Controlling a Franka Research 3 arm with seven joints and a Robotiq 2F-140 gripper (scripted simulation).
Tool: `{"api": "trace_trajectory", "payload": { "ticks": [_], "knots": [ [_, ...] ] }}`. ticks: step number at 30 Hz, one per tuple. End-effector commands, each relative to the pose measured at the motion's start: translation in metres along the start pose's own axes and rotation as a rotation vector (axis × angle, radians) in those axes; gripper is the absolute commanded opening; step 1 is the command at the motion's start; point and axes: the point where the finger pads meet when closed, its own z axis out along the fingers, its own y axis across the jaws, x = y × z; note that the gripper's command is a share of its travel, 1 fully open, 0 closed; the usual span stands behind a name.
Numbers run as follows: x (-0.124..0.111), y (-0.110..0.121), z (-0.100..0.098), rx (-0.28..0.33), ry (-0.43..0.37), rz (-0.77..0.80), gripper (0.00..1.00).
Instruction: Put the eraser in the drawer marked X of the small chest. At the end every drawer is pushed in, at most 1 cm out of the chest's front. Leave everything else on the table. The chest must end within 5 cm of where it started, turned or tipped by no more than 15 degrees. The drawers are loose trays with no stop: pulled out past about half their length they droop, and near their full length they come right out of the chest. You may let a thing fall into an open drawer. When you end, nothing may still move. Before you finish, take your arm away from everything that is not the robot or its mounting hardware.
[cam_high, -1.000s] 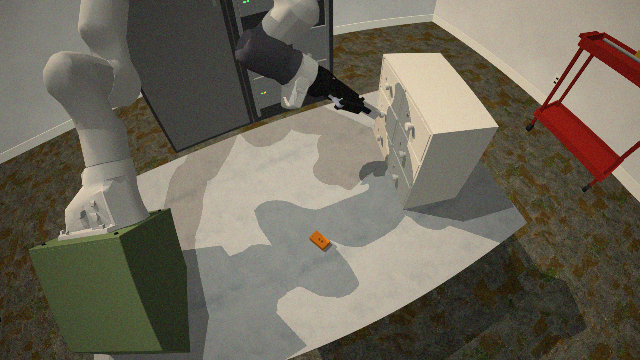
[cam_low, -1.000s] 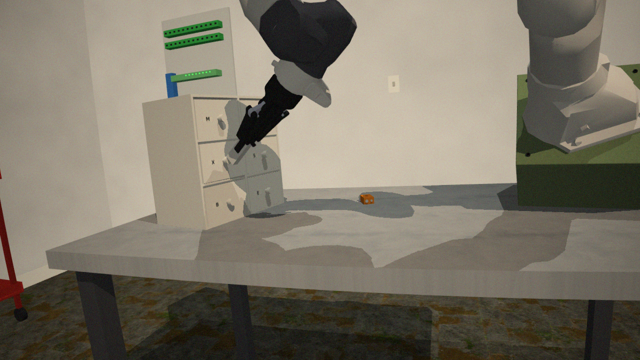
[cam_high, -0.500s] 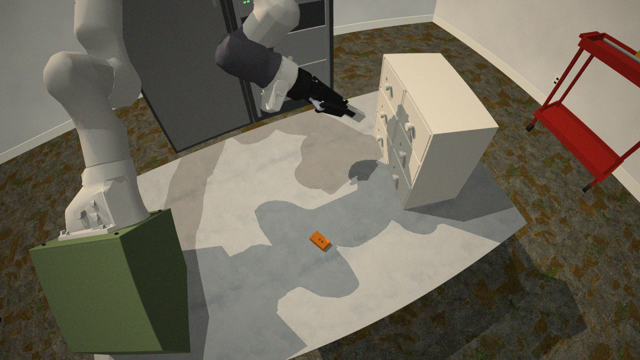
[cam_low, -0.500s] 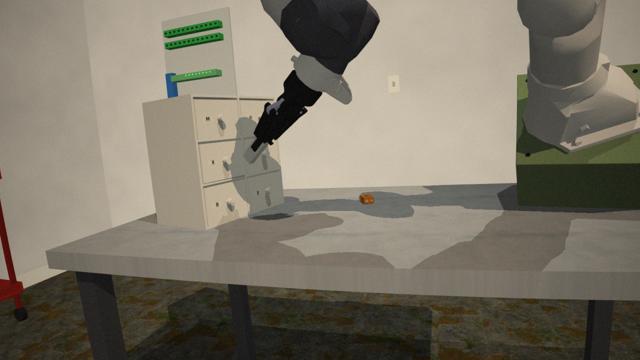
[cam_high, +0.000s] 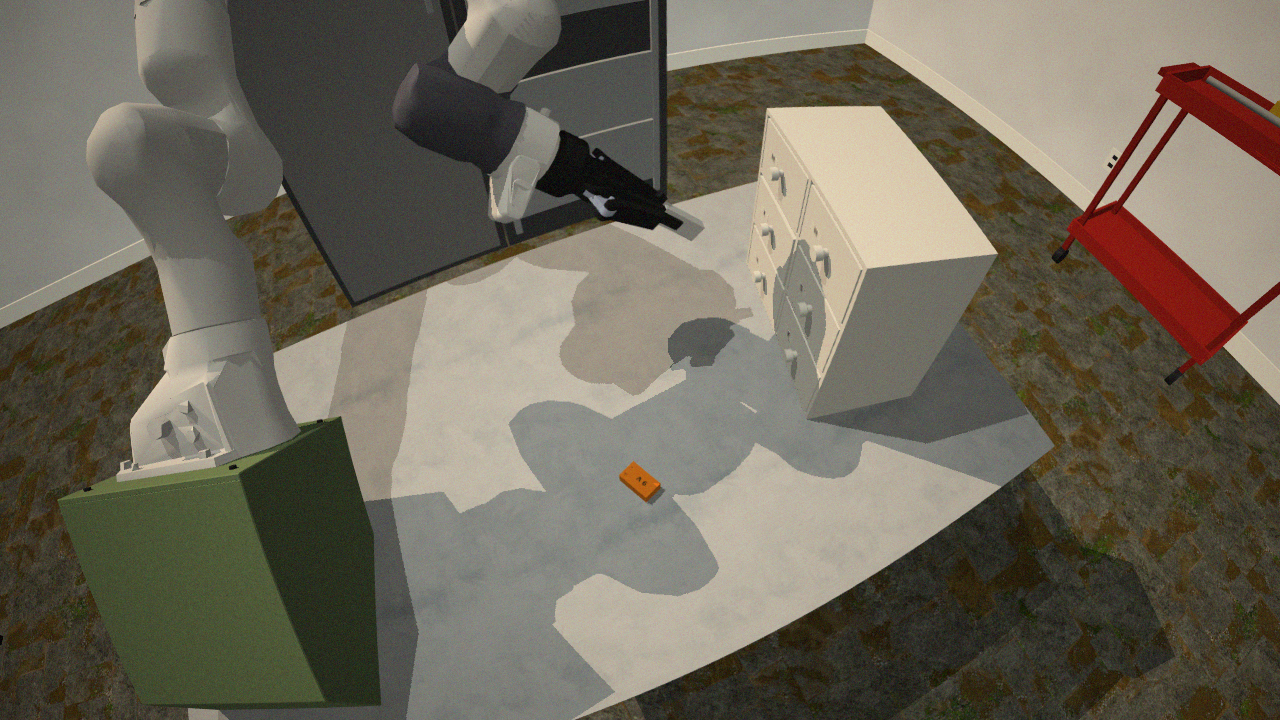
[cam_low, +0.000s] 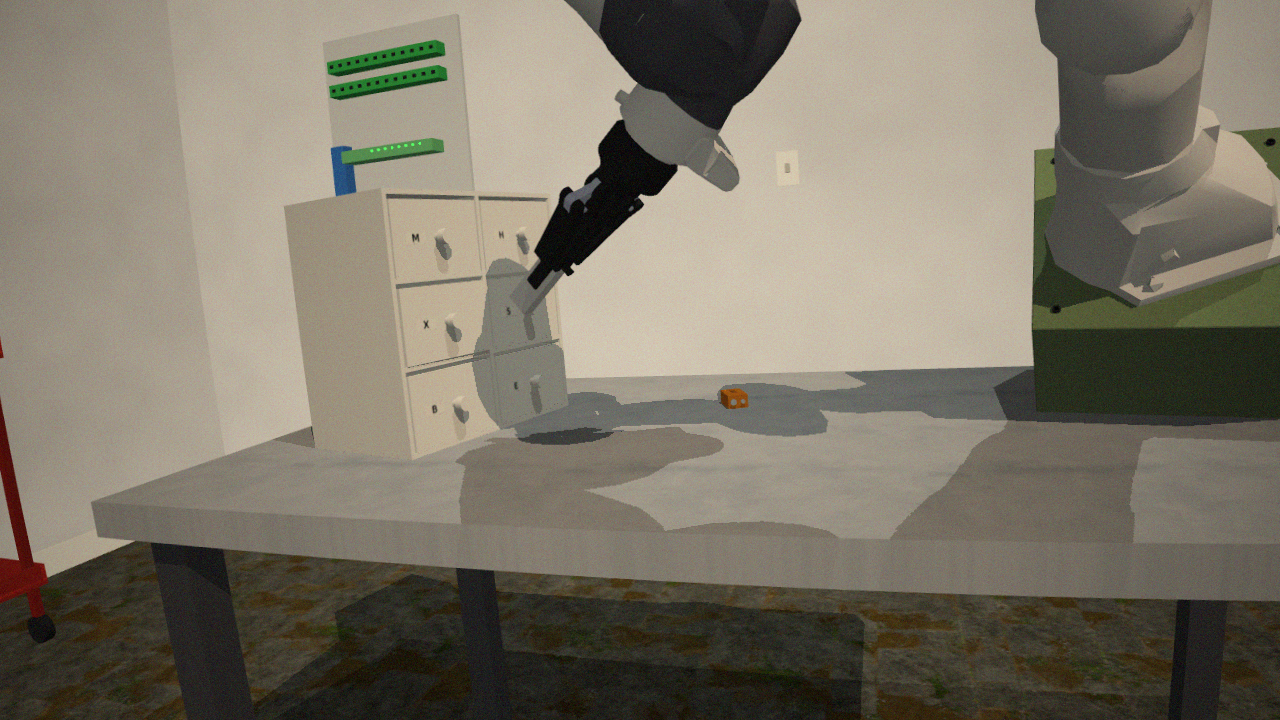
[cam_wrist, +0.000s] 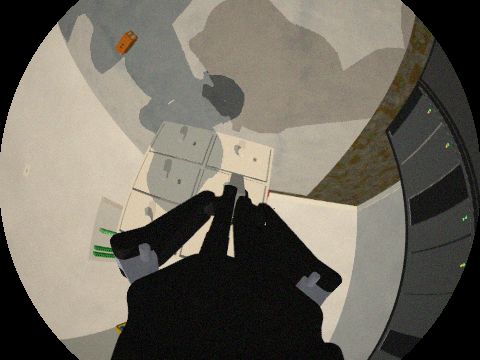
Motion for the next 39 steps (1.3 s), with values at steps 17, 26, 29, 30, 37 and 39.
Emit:
{"api": "trace_trajectory", "payload": {
  "ticks": [17,26,29,30,37,39],
  "knots": [
    [0.003,0.004,-0.02,-0.012,0.045,0.021,0.0],
    [0.002,0.003,-0.037,-0.013,0.146,0.02,0.0],
    [0.001,0.003,-0.047,-0.014,0.206,0.02,0.0],
    [0.001,0.003,-0.05,-0.015,0.228,0.02,0.0],
    [-0.001,0.003,-0.075,-0.016,0.381,0.019,0.0],
    [-0.002,0.003,-0.08,-0.017,0.411,0.018,0.0]
  ]
}}
